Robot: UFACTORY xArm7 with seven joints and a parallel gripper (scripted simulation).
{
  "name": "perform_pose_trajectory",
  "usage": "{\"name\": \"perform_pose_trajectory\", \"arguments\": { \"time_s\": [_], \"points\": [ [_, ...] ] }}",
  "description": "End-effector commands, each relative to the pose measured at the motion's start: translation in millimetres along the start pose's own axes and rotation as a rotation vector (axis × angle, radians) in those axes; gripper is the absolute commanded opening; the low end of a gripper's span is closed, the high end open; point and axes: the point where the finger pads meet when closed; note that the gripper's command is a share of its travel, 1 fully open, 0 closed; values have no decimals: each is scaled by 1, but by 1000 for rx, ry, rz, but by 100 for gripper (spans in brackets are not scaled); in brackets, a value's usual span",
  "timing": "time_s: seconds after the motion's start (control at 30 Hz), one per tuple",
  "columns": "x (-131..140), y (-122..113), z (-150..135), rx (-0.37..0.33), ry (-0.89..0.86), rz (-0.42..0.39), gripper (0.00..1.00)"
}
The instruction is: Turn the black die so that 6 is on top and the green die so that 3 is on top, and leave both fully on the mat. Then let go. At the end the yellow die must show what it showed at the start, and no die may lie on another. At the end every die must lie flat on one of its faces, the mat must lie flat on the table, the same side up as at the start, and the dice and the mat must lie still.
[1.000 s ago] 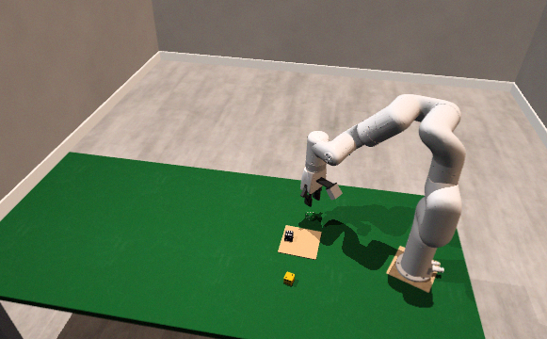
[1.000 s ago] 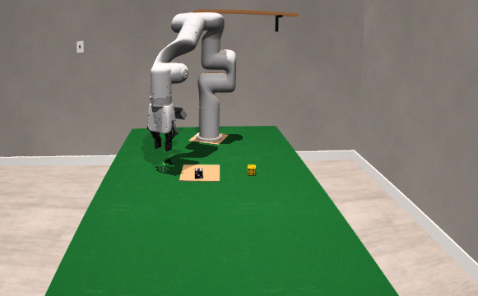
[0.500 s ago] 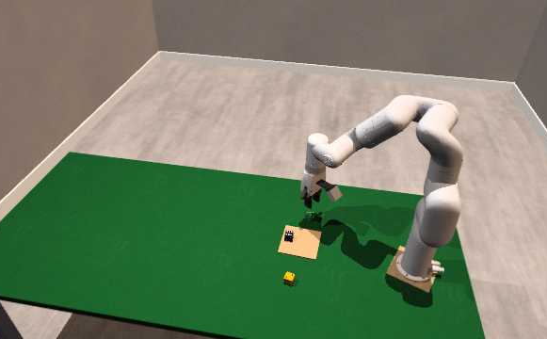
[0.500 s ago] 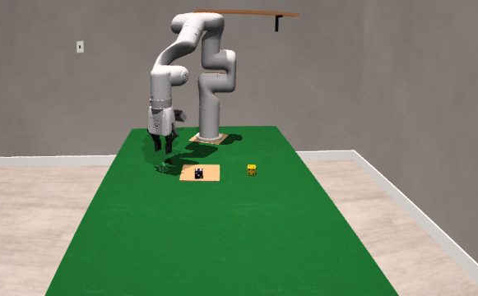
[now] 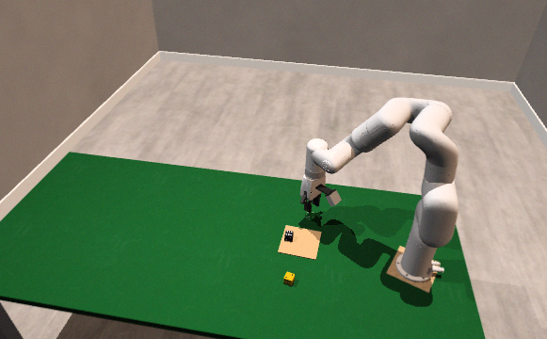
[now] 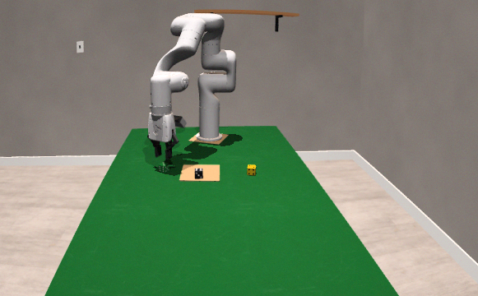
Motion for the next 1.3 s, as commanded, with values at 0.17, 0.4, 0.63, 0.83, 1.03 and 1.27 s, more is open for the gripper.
{"name": "perform_pose_trajectory", "arguments": {
  "time_s": [0.17, 0.4, 0.63, 0.83, 1.03, 1.27],
  "points": [
    [2, 11, 0, 2, 0, -5, 47],
    [2, 16, 0, 2, 0, -5, 47],
    [3, 18, 0, 2, 0, -5, 47],
    [3, 18, 0, 2, 0, -5, 47],
    [3, 18, 0, 2, 0, -5, 47],
    [3, 18, 0, 2, 0, -5, 47]
  ]
}}
Point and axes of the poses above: the point where the finger pads meet when closed, its own y axis out along the fingers, its own z axis across the jaws, x = y × z, and after that the axes turned 3 degrees about y, right-handed
